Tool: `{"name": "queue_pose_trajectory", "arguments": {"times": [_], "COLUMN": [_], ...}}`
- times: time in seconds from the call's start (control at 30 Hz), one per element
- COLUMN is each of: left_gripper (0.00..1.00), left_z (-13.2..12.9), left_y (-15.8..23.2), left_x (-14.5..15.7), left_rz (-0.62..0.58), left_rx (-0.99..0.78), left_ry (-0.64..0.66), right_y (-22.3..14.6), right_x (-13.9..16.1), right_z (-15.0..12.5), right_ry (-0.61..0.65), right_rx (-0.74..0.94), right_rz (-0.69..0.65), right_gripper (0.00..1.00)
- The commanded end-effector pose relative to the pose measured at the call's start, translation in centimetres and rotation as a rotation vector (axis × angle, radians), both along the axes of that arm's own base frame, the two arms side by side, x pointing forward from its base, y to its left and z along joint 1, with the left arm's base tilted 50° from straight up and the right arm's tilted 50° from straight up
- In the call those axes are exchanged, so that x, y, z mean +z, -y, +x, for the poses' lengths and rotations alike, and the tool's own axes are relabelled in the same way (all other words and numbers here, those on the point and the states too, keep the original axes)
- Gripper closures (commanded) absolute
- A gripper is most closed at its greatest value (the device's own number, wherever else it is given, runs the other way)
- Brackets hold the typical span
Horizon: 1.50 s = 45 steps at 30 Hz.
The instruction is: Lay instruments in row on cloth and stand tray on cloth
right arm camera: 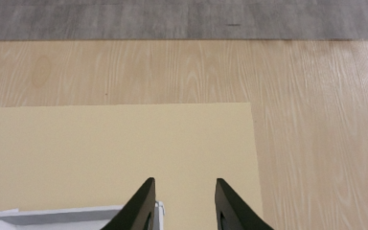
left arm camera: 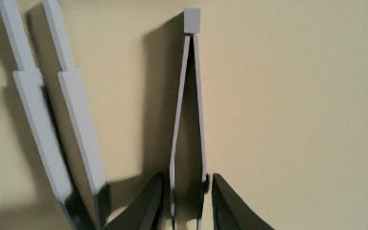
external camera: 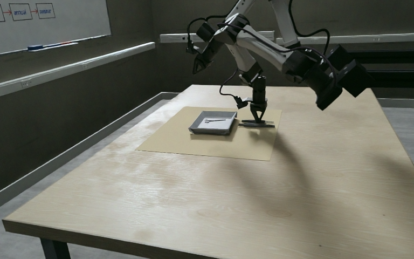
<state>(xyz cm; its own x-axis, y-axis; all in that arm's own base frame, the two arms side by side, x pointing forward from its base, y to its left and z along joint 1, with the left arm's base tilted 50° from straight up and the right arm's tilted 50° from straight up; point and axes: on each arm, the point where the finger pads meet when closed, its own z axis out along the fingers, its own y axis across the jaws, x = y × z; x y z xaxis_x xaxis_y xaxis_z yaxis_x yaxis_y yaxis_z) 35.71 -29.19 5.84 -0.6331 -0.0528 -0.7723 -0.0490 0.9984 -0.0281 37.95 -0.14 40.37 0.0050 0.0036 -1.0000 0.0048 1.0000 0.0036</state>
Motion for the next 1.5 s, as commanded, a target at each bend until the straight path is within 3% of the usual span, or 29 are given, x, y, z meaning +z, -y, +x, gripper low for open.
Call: {"name": "queue_pose_trajectory", "arguments": {"times": [0.0,0.23,0.27,0.4,0.5,0.7,0.73,0.87,1.1,1.33,1.43,1.47], "left_gripper": [0.73,0.73,0.73,0.73,0.73,0.73,0.73,0.73,0.73,0.73,0.73,0.73], "left_z": [-0.2,-0.2,-1.3,-1.7,-0.9,-0.8,-2.5,-3.4,-5.6,-4.4,-4.7,-3.4], "left_y": [1.1,1.1,0.3,0.2,1.4,0.6,-0.1,0.8,0.7,-0.3,0.4,0.4], "left_x": [1.5,1.5,0.9,1.2,2.8,1.4,1.7,4.2,5.8,3.1,4.4,6.8], "left_rz": [-0.032,-0.032,-0.001,0.0,-0.043,-0.015,0.008,-0.016,-0.023,0.001,-0.017,-0.079], "left_rx": [-0.018,-0.018,-0.013,-0.011,-0.016,-0.006,-0.003,0.002,0.001,0.018,0.002,0.01], "left_ry": [0.032,0.032,0.007,0.007,0.037,0.017,0.002,0.018,0.021,0.007,0.017,0.048], "right_y": [-0.3,-0.3,-0.3,-0.3,-0.3,-0.3,-0.3,-0.3,-0.3,-0.3,-0.3,-0.3], "right_x": [1.5,1.5,1.5,1.5,1.5,1.5,1.5,1.5,1.5,1.5,1.5,1.5], "right_z": [-1.0,-1.0,-1.0,-1.0,-1.0,-1.0,-1.0,-1.0,-1.0,-1.0,-1.0,-1.0], "right_ry": [0.042,0.042,0.042,0.042,0.042,0.042,0.042,0.042,0.042,0.042,0.042,0.042], "right_rx": [0.005,0.005,0.005,0.005,0.005,0.005,0.005,0.005,0.005,0.005,0.005,0.005], "right_rz": [0.006,0.006,0.006,0.006,0.006,0.006,0.006,0.006,0.006,0.006,0.006,0.006], "right_gripper": [0.67,0.67,0.67,0.67,0.67,0.67,0.67,0.67,0.67,0.67,0.67,0.67]}}
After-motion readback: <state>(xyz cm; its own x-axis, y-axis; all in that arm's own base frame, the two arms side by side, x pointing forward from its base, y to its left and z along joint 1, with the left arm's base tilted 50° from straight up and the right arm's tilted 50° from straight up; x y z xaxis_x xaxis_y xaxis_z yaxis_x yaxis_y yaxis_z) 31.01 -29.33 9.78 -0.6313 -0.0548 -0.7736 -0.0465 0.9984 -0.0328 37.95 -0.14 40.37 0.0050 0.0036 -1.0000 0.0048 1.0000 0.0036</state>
